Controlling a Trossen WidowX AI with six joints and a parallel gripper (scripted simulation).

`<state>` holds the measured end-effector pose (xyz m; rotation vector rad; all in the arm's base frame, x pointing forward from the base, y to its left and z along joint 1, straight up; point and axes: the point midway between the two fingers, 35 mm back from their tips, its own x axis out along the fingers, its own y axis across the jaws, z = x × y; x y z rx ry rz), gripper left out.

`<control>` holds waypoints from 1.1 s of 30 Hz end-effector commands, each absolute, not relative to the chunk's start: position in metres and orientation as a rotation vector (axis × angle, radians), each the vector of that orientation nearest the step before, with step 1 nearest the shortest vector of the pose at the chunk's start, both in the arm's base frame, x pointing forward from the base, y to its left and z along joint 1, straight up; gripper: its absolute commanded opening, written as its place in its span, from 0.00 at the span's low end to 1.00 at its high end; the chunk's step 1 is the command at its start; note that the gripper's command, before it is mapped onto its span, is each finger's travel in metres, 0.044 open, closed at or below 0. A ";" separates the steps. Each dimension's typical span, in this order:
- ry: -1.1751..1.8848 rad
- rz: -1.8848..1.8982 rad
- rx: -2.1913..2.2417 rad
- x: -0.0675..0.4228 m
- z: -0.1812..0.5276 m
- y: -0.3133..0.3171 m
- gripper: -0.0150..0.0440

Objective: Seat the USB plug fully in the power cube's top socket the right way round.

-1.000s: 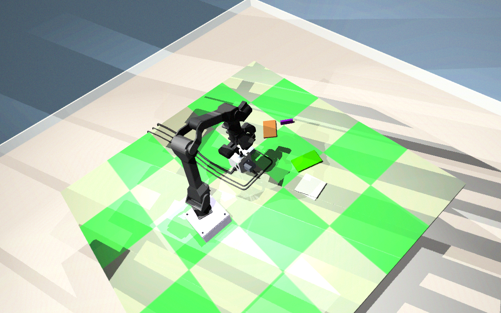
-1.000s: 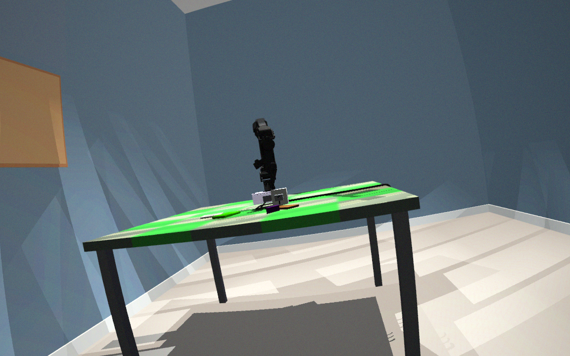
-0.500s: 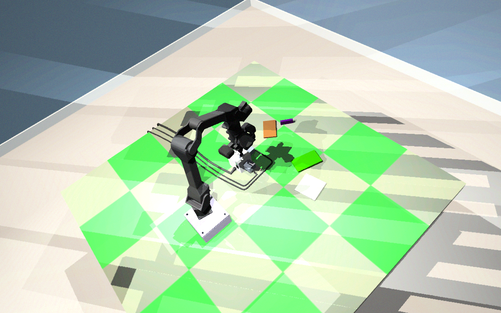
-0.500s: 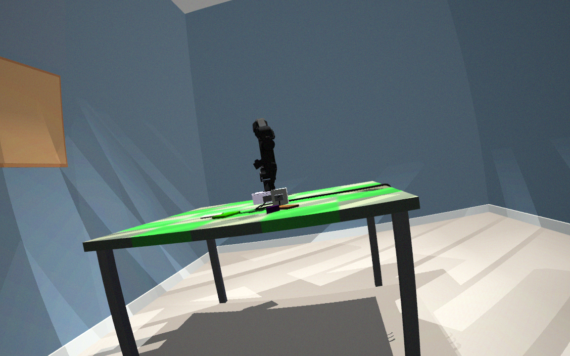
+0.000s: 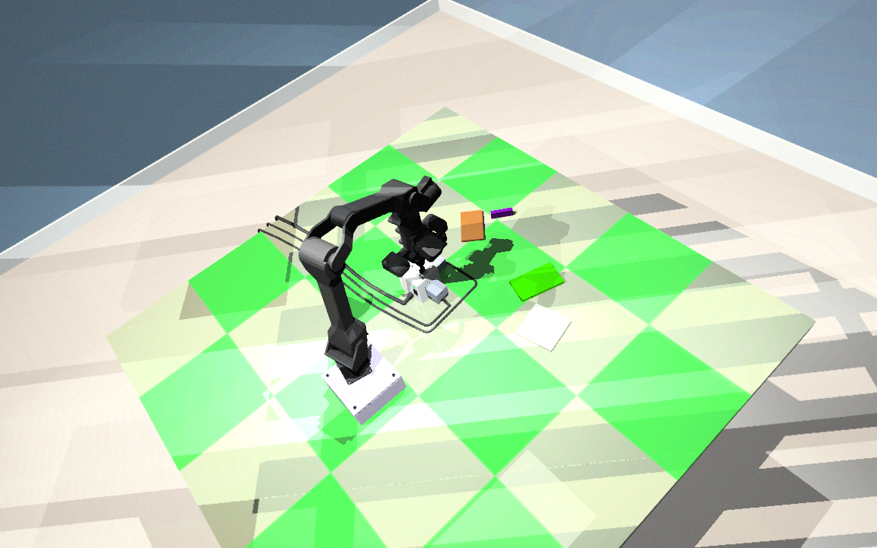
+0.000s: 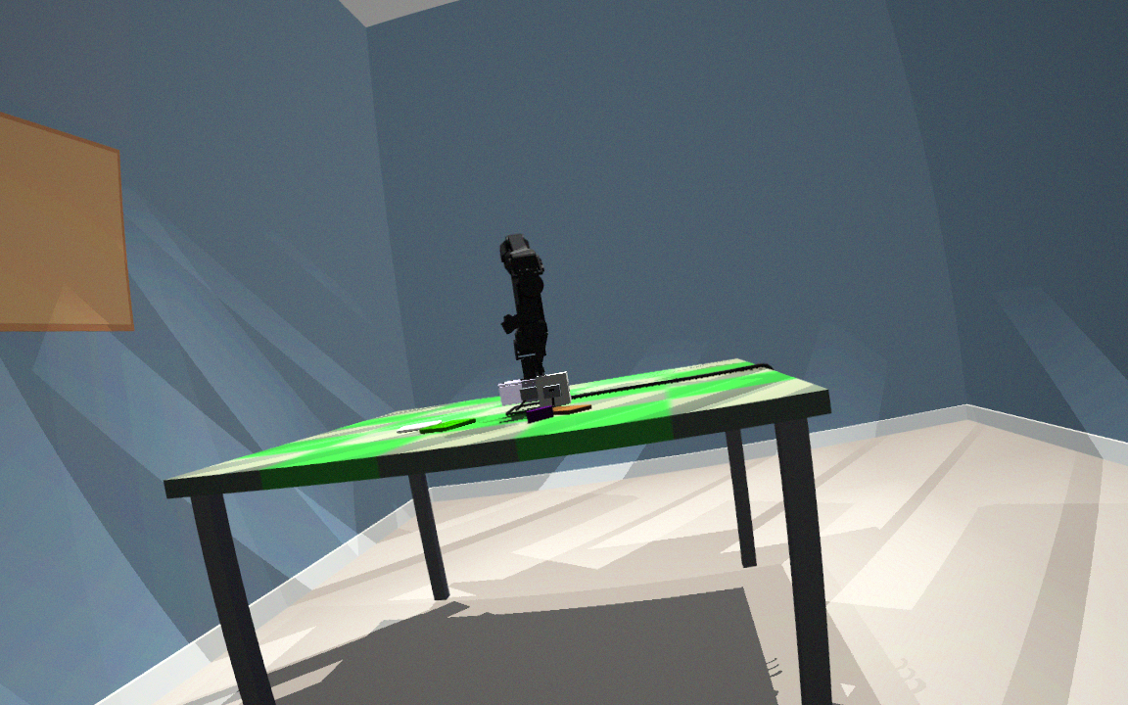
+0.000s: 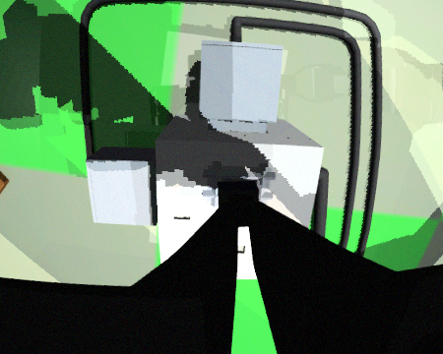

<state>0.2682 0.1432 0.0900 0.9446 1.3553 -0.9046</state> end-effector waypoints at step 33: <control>1.354 -0.903 0.946 0.268 0.115 0.143 0.25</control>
